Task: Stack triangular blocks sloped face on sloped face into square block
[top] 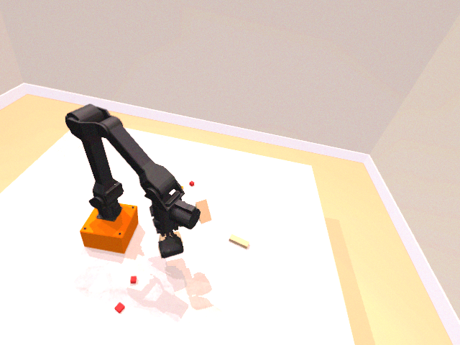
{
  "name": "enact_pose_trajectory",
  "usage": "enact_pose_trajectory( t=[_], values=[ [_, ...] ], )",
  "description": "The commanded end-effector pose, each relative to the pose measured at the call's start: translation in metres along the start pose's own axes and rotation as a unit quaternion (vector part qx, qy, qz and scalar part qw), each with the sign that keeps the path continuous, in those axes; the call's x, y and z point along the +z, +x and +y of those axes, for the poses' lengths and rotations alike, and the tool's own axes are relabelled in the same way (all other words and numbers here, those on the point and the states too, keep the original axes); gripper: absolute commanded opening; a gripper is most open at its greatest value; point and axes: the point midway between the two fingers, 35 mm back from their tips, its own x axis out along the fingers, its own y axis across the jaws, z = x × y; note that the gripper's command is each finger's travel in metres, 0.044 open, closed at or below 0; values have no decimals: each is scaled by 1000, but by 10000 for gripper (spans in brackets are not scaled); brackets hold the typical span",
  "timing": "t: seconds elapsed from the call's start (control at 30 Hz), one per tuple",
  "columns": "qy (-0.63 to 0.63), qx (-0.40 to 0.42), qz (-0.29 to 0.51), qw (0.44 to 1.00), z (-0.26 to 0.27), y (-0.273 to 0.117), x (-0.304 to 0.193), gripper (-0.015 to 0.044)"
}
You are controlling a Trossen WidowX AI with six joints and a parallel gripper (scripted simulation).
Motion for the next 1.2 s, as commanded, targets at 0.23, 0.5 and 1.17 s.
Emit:
enact_pose_trajectory(
  t=[0.23, 0.5, 1.17],
  values=[
    [-187, 27, 10, 982, -1, 1, 1, 0],
    [-320, 46, 10, 946, -2, 1, 2, 0],
    [-618, 92, -10, 781, -4, 1, 3, 0]
  ],
)
